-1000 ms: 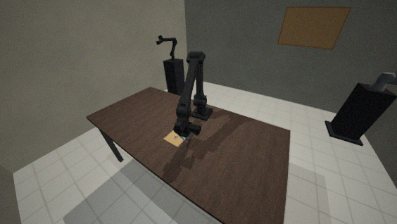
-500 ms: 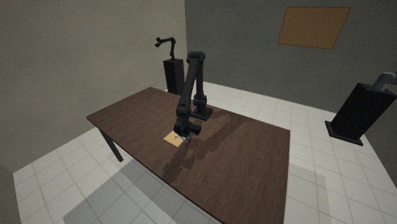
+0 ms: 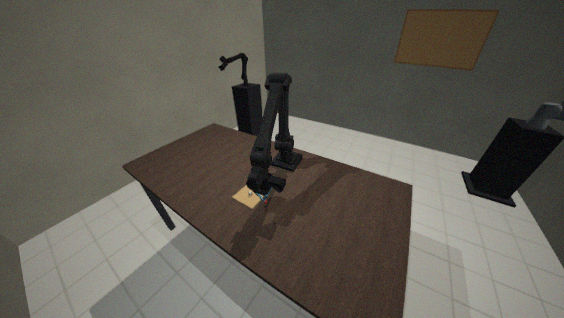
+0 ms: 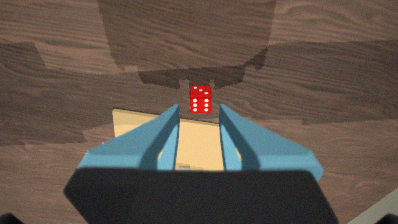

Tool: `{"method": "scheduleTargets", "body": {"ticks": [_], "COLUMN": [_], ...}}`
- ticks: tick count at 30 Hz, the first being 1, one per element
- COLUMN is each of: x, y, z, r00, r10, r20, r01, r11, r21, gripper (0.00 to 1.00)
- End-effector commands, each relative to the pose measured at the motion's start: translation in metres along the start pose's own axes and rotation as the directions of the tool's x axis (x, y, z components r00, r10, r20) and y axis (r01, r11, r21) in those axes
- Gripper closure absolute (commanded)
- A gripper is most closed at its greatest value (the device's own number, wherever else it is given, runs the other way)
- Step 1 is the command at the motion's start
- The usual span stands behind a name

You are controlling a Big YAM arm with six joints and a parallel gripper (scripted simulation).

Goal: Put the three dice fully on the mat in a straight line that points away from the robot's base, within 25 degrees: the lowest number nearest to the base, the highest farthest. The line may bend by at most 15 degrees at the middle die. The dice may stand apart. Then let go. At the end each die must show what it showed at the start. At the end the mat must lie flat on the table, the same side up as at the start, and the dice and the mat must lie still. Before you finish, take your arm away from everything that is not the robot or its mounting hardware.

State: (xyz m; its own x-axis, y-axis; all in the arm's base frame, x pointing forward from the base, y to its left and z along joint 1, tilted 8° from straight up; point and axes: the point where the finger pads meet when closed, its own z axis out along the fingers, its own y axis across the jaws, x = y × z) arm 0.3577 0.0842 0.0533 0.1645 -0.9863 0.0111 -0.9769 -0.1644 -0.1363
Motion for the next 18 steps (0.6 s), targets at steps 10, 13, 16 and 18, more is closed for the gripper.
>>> {"method": "scheduleTargets", "body": {"ticks": [10,13,16,18], "x": [0.0011,0.0008,0.0007,0.0007], "y": [-0.0226,-0.0264,-0.0277,-0.0277], "z": [-0.0099,-0.0113,-0.012,-0.012], "r00": [1.0,1.0,1.0,1.0], "r10": [0.001,0.001,0.001,0.001], "r20": [0.004,0.004,0.004,0.004], "r01": [-0.001,-0.001,-0.001,-0.001], "r11": [0.999,0.999,0.999,0.999], "r21": [0.044,0.048,0.05,0.05], "gripper": [0.7,0.7,0.7,0.7]}}
